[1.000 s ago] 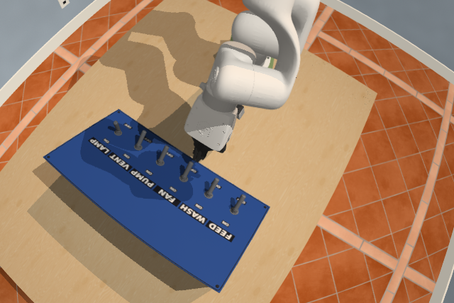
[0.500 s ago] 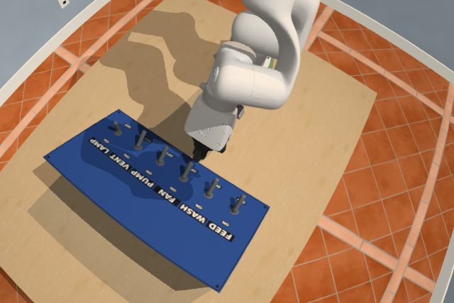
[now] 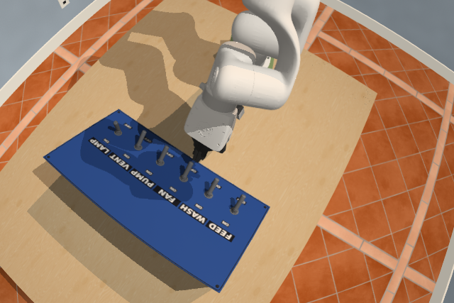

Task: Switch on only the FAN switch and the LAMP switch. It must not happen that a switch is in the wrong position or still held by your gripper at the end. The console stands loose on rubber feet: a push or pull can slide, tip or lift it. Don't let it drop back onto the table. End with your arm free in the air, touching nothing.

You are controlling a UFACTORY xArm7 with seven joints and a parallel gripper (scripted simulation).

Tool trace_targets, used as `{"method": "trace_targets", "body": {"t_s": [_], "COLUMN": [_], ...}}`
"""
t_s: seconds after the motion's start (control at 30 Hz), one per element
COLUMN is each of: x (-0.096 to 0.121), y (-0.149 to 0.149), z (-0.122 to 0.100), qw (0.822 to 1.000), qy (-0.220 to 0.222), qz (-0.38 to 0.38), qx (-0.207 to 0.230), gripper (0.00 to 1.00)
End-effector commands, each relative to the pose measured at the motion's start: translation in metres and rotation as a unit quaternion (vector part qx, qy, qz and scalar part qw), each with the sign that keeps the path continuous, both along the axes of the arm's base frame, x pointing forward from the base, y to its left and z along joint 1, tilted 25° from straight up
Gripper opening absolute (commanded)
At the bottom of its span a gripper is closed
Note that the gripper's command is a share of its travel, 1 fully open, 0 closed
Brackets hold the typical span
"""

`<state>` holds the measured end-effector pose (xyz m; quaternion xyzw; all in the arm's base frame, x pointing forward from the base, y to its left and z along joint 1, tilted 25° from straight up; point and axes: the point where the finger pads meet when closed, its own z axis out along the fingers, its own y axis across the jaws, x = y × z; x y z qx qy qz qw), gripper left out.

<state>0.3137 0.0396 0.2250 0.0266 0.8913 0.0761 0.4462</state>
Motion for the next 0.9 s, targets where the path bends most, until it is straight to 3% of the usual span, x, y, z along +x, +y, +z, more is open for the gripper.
{"method": "trace_targets", "body": {"t_s": [0.0, 0.87], "x": [0.0005, 0.0030], "y": [0.0001, -0.0003], "z": [0.0012, 0.0044], "qw": [1.000, 1.000], "qy": [-0.001, -0.001], "qz": [0.000, 0.000], "qx": [0.000, 0.000], "gripper": [0.00, 0.00]}}
